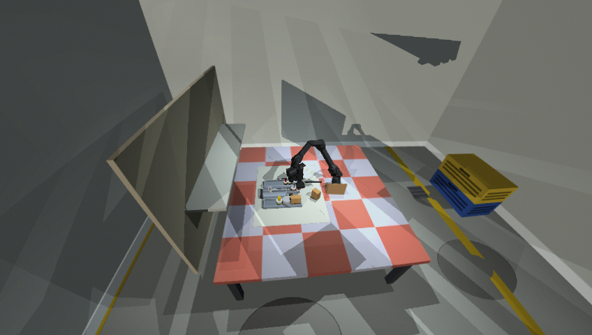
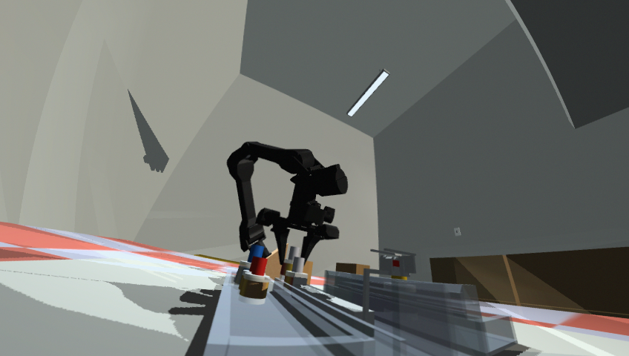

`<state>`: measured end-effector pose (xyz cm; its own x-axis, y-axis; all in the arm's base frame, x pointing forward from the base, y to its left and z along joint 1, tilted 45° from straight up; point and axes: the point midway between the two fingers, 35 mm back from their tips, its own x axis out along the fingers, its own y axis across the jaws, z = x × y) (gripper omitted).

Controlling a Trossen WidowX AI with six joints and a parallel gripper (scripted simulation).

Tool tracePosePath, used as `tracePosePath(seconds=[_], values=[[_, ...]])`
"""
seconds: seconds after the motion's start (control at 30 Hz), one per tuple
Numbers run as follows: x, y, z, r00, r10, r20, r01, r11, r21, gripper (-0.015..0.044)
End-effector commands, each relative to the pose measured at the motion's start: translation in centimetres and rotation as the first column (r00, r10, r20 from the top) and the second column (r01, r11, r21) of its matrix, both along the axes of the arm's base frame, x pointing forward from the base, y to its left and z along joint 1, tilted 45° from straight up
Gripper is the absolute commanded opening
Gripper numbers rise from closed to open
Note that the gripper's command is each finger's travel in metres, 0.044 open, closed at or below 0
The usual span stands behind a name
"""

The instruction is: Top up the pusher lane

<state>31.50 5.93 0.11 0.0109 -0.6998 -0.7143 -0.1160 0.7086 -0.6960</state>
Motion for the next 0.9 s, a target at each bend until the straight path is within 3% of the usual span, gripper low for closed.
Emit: tracePosePath(seconds=[0.0, 0.87], values=[[1.0, 0.1, 0.3, 1.000, 0.008, 0.028, -0.008, 1.000, -0.001, 0.0000], [2.2, 0.3, 0.5, 1.000, 0.008, 0.029, -0.008, 1.000, -0.001, 0.0000]])
